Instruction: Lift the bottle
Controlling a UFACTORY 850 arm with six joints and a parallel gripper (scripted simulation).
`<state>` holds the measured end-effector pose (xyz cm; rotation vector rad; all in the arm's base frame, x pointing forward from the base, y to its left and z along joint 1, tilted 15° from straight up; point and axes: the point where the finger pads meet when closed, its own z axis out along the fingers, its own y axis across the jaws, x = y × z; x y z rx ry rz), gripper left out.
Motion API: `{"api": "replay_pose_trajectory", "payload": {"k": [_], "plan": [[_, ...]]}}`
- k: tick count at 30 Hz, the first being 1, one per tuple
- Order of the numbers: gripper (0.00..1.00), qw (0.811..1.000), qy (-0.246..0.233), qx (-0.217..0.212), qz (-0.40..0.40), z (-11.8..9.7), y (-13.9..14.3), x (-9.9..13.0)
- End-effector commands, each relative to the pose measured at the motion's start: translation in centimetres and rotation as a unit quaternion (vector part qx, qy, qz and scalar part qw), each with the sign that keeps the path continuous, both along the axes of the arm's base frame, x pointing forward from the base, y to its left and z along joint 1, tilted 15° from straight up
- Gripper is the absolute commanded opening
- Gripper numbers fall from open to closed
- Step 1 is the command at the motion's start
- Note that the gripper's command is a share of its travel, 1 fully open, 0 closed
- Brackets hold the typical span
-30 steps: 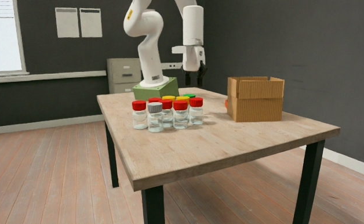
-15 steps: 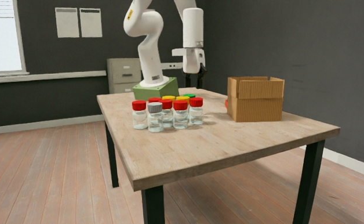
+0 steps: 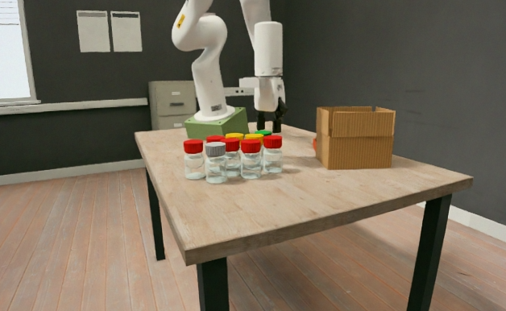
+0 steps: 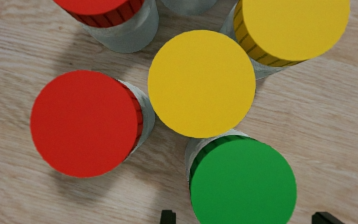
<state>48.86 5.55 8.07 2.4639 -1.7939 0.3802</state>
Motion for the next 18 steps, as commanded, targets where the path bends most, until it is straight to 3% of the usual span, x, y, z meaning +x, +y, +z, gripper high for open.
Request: {"api": "replay_pose_trajectory", "payload": {"k": [1,18], "plan": [[0.79,1.0,-0.003,-0.001,0.0,-1.2,-0.2,0.3],[0.79,1.0,-0.004,-0.001,0.0,-5.1,-1.0,0.9]]}}
